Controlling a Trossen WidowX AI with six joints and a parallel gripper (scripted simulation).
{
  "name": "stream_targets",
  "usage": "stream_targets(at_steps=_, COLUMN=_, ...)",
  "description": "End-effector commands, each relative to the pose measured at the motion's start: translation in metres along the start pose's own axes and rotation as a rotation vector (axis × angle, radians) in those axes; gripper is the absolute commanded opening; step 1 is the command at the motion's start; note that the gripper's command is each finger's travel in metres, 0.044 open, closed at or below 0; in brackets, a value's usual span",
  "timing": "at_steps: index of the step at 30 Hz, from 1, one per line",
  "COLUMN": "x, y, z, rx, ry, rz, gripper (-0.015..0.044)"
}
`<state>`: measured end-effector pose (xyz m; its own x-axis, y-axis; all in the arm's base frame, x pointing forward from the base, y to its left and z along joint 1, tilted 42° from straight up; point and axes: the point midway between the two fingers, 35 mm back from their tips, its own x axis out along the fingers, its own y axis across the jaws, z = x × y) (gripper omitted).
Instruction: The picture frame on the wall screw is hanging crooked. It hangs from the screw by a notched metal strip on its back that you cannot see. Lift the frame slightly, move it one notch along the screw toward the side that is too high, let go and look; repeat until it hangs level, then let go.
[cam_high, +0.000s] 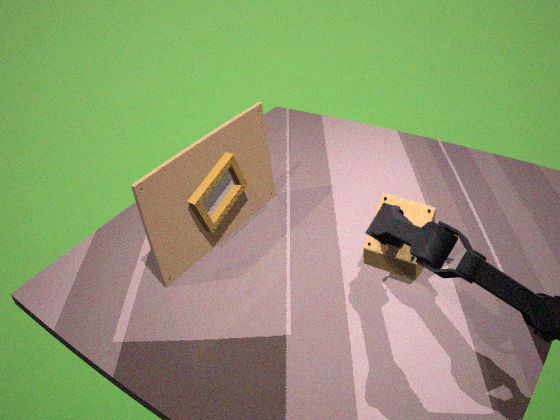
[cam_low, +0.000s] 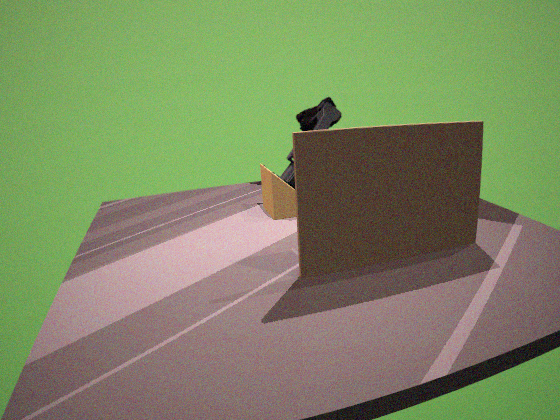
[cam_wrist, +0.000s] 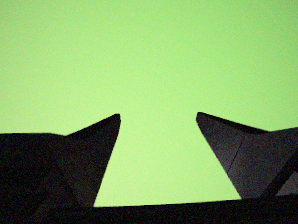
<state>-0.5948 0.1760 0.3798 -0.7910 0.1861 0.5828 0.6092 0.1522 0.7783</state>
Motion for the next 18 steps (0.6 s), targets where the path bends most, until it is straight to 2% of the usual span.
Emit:
stream_targets(at_steps=1, x=0.000, y=0.002, z=0.003, rx=-0.003, ry=-0.004, rz=0.000, gripper=0.0374)
stream_targets(at_steps=5, x=-0.007, y=0.041, z=0.051, rx=-0.055, ry=-0.092, rz=0.006, gripper=0.0269)
stream_targets(at_steps=6, x=-0.010, y=0.053, z=0.065, rx=-0.070, ry=-0.118, rz=0.009, gripper=0.0260)
stream_targets(at_steps=12, x=-0.039, y=0.126, z=0.137, rx=-0.152, ry=-0.271, rz=0.023, gripper=0.0260)
stream_targets(at_steps=18, x=-0.085, y=0.205, z=0.194, rx=-0.224, ry=-0.427, rz=0.044, gripper=0.0260)
